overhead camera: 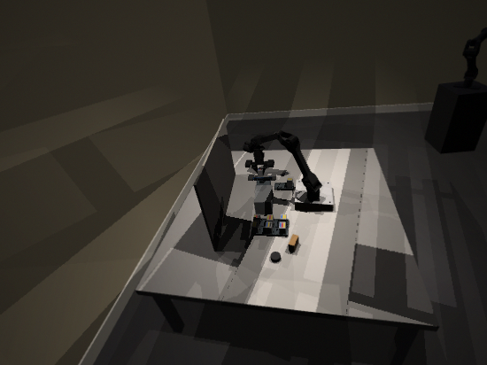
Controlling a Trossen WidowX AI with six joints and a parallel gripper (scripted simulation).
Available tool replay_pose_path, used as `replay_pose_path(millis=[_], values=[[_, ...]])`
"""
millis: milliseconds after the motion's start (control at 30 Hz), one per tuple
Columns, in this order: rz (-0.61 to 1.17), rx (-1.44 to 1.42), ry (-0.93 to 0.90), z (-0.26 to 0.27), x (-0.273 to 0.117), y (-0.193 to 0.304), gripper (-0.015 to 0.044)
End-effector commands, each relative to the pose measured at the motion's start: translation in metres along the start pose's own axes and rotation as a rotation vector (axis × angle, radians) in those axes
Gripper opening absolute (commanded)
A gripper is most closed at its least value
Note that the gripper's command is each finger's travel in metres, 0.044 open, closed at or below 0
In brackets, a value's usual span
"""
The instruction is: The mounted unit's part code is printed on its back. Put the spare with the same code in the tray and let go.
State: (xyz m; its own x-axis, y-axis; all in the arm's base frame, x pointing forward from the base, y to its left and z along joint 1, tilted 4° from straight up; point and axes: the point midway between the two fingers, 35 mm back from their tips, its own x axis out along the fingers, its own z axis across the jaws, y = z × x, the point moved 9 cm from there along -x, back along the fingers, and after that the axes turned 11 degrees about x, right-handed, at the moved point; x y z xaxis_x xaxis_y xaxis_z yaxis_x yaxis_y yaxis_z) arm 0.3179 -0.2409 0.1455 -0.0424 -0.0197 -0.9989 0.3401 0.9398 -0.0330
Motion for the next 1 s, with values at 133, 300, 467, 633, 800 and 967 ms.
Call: replay_pose_path(millis=[133, 300, 467, 633, 800, 967], values=[[0.003, -0.003, 0.003, -0.001, 0.008, 0.0, 0.0], [0.003, -0.003, 0.003, -0.001, 0.012, 0.0, 0.0], [0.003, -0.003, 0.003, -0.002, 0.016, 0.001, 0.0], [0.003, -0.003, 0.003, -0.002, 0.02, 0.001, 0.0], [0.003, -0.003, 0.004, -0.003, 0.024, 0.001, 0.0], [0.003, -0.003, 0.004, -0.003, 0.028, 0.001, 0.0]])
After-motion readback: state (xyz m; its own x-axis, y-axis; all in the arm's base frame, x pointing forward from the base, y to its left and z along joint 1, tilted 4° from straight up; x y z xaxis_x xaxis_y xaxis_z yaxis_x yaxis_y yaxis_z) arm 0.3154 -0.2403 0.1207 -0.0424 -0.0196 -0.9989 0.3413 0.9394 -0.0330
